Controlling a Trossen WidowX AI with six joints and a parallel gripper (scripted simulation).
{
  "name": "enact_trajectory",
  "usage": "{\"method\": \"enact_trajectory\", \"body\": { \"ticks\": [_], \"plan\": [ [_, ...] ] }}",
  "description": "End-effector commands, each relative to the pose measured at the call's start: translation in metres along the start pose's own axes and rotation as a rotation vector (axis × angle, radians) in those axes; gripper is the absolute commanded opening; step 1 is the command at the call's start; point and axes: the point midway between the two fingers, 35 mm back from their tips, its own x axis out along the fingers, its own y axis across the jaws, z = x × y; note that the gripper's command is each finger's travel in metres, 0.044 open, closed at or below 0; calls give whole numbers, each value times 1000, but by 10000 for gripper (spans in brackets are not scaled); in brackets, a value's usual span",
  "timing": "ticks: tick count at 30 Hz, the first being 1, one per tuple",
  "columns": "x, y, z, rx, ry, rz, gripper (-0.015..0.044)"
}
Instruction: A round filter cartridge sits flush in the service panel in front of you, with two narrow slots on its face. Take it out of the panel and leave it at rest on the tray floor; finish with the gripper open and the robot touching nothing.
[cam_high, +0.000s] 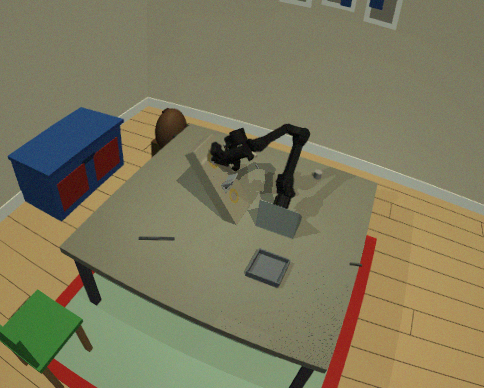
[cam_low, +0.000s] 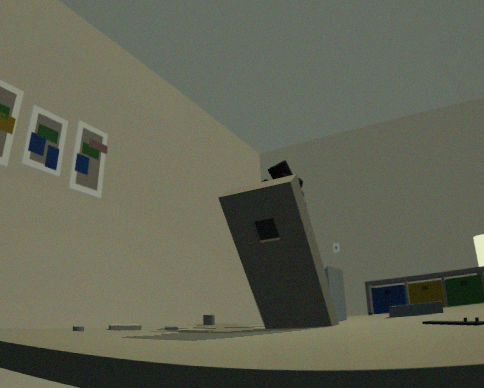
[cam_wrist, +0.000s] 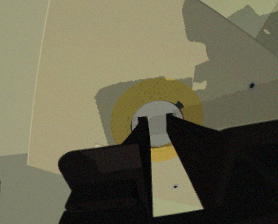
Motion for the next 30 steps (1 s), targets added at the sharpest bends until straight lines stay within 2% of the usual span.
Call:
{"method": "enact_trajectory", "body": {
  "ticks": [1, 22, 30],
  "plan": [
    [4, 0, 1, -128, 7, 1, 0],
    [2, 0, 1, -818, 6, 3, 0],
    [-12, 2, -2, -762, 18, 4, 0]
  ]
}}
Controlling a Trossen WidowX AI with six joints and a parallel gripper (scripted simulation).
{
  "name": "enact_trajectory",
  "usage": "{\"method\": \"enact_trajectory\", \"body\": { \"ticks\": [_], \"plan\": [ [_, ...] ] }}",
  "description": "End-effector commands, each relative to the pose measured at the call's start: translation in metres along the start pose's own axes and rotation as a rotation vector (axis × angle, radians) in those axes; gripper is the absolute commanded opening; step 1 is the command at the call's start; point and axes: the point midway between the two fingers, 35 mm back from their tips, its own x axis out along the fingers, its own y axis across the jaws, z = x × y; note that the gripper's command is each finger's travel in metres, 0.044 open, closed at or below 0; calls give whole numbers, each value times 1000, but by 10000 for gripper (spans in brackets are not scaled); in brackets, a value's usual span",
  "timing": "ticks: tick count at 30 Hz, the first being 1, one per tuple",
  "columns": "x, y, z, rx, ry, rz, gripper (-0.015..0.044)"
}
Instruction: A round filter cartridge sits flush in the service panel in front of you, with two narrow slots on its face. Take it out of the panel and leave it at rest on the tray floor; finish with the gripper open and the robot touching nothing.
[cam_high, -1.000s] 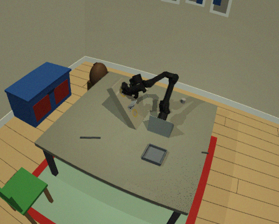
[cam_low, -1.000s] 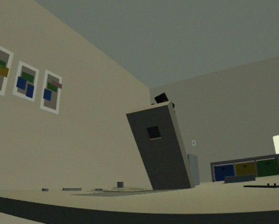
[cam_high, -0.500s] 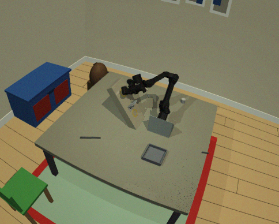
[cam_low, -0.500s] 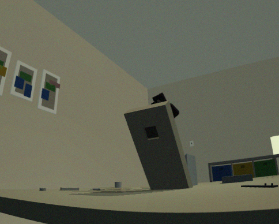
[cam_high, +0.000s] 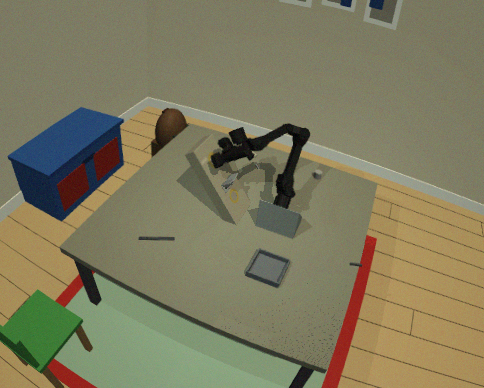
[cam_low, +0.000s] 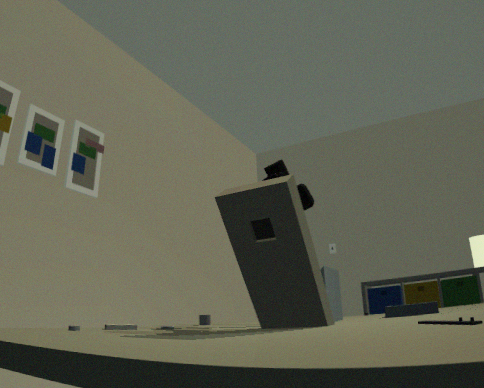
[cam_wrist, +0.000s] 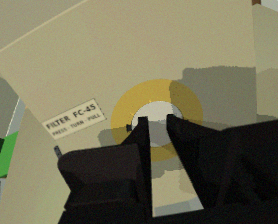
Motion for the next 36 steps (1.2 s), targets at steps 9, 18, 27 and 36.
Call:
{"method": "enact_trajectory", "body": {
  "ticks": [9, 18, 27, 36],
  "plan": [
    [-51, 4, -2, 16, 10, 10, 0],
    [-71, 1, -1, 25, 0, 7, 0],
    [-68, -4, -22, 25, 0, 7, 0],
    [-64, -12, -51, 24, 0, 6, 0]
  ]
}}
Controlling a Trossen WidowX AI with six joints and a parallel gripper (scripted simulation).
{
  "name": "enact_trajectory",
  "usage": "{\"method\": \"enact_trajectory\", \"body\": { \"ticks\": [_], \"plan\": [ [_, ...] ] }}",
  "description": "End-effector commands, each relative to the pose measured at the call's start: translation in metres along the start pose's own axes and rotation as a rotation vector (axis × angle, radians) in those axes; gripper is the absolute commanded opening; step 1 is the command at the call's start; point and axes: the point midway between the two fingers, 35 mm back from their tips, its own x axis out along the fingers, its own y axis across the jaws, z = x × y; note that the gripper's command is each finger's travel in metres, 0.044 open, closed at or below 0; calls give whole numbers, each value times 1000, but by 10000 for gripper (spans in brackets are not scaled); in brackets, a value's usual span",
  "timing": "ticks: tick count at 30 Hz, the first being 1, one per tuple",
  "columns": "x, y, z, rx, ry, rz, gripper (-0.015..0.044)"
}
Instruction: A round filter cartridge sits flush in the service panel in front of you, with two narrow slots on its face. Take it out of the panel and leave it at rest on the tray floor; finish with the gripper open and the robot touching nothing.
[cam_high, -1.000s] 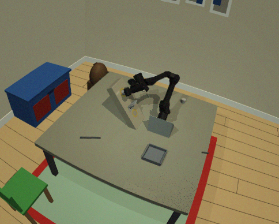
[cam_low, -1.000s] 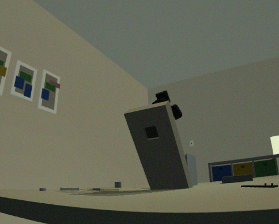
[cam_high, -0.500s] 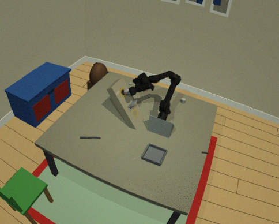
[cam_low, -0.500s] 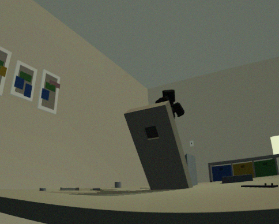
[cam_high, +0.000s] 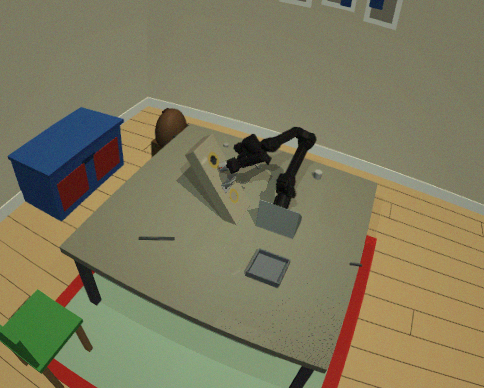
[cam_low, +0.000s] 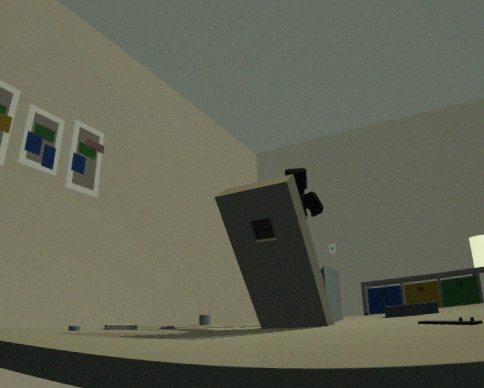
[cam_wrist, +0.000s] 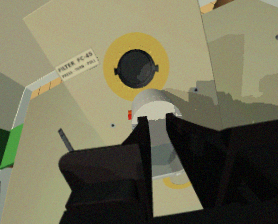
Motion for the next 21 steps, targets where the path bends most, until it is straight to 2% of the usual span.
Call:
{"method": "enact_trajectory", "body": {
  "ticks": [1, 8, 11, 12, 21],
  "plan": [
    [1, -4, -11, 6, -5, -1, 0],
    [4, -11, -32, 6, -5, -1, 0],
    [3, -8, -26, 1, 0, -1, 79],
    [3, -8, -26, 1, 0, -1, 89],
    [4, -10, -31, 5, -4, -1, 89]
  ]
}}
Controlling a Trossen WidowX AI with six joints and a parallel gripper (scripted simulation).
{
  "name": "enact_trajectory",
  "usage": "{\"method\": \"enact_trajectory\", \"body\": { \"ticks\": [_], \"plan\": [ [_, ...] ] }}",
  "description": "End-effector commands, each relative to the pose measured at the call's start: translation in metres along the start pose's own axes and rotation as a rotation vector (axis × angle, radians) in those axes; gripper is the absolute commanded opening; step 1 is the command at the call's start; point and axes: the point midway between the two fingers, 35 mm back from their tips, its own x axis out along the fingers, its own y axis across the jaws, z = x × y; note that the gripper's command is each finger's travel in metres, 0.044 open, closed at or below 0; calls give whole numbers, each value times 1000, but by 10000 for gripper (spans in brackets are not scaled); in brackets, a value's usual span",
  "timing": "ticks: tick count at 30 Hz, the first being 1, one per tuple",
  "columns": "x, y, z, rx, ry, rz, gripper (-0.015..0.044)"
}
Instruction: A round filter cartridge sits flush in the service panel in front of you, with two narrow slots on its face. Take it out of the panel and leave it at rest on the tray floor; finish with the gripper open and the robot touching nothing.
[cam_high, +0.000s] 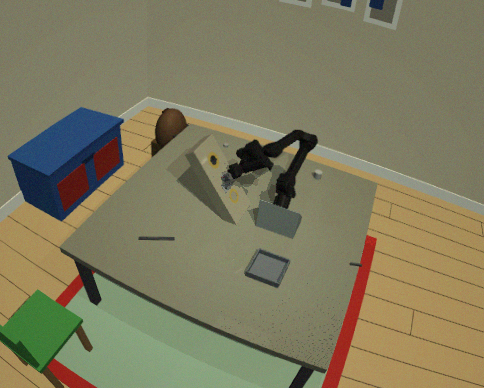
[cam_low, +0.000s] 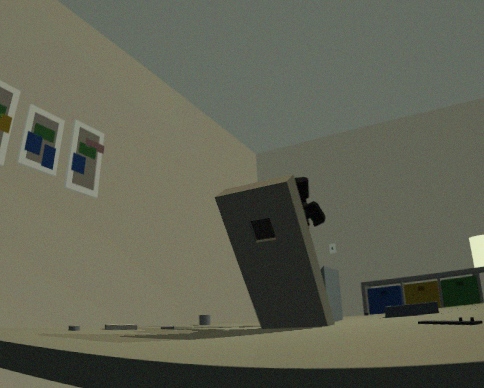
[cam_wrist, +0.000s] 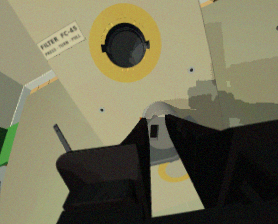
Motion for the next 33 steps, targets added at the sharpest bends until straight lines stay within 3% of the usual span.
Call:
{"method": "enact_trajectory", "body": {
  "ticks": [1, 9, 13, 25, 29, 33],
  "plan": [
    [0, -3, -5, 4, -5, 0, 89],
    [-8, 17, 62, 5, -6, 0, 89],
    [-9, 19, 69, 5, -6, 0, 89],
    [-55, 36, 126, 15, -8, 5, 404],
    [-37, 30, 91, -84, 115, -13, 305],
    [-16, 10, 30, -230, 341, -49, 305]
  ]
}}
